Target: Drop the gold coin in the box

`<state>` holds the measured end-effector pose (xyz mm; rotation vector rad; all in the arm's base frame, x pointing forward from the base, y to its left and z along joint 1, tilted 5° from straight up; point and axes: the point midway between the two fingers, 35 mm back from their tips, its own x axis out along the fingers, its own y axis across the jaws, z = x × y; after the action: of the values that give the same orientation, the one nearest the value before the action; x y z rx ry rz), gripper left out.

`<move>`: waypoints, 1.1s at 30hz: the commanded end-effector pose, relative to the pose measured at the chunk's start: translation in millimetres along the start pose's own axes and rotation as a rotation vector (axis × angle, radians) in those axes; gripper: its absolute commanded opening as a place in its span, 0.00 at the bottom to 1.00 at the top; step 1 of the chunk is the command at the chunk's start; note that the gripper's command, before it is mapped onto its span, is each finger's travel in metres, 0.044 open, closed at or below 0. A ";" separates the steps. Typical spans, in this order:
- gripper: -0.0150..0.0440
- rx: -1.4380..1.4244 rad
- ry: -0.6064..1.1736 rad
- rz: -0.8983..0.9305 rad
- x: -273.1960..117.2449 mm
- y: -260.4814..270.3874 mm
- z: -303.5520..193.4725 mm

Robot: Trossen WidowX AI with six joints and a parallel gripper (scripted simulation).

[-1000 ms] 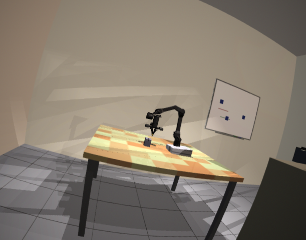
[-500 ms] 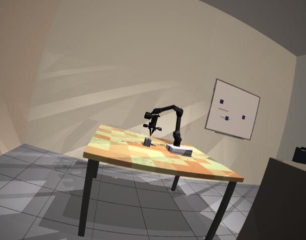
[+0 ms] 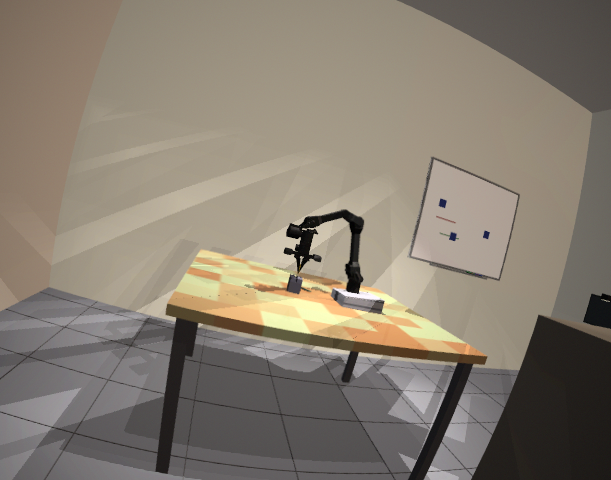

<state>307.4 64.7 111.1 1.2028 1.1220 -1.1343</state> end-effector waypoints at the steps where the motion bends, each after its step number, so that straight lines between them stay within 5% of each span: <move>1: 0.25 -0.003 0.001 -0.002 0.4 -0.8 0.1; 33: 0.25 0.005 -0.001 -0.006 -2.2 2.2 -2.1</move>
<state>309.5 67.0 113.4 1.2037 1.1235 -1.1426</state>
